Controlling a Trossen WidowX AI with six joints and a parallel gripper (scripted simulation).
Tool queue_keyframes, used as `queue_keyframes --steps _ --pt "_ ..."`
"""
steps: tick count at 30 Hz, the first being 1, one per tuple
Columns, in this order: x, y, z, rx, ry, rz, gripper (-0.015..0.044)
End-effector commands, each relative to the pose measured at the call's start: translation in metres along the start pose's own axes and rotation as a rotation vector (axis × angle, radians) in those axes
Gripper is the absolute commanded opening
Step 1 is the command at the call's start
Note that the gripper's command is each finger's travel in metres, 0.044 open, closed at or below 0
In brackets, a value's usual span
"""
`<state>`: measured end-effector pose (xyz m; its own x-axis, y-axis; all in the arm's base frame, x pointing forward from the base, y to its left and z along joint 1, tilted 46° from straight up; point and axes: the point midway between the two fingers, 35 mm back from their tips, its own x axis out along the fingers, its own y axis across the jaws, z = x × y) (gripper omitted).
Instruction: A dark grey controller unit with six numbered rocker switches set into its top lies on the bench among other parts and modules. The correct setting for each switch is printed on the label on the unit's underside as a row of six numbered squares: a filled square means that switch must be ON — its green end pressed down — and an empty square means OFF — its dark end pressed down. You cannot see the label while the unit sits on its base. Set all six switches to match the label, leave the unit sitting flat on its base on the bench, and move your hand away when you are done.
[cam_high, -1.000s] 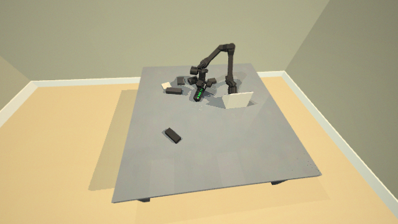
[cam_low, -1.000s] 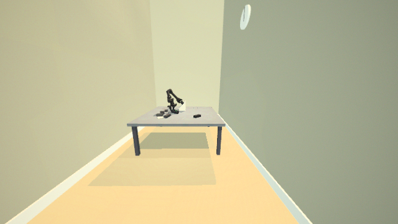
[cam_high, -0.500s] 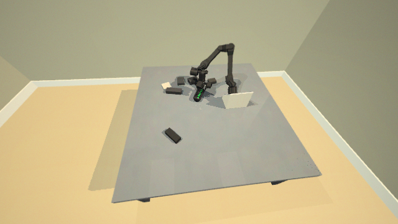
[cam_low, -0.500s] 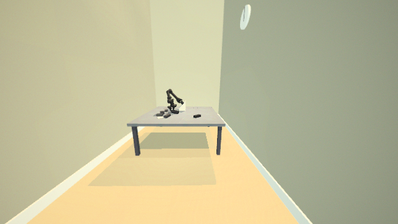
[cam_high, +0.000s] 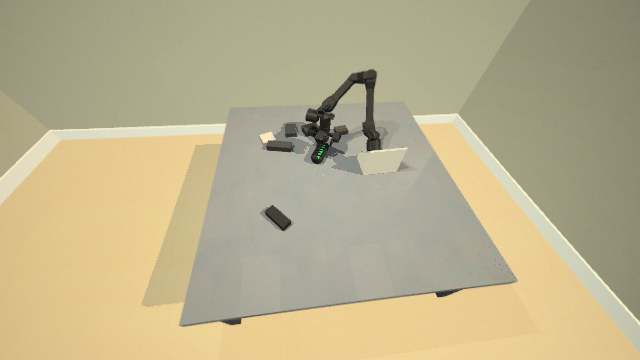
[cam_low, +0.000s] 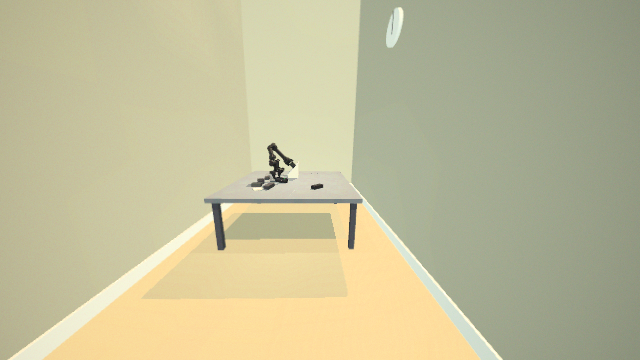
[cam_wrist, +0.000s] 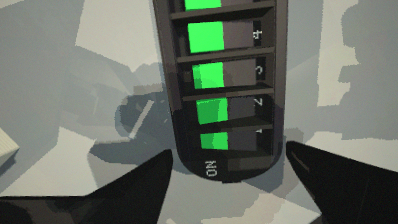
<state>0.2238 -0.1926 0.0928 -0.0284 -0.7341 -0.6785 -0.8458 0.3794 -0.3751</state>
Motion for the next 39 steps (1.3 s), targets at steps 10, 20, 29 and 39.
queue_keyframes --steps 10,20,29,39 --pt "-0.004 0.0 0.007 0.0 -0.003 0.002 0.044" --pt "-0.041 0.002 0.059 0.0 0.005 -0.003 0.044" --pt "-0.041 0.002 0.059 0.0 0.005 -0.003 0.044" --pt "-0.083 0.003 0.059 -0.003 0.0 0.001 0.044"
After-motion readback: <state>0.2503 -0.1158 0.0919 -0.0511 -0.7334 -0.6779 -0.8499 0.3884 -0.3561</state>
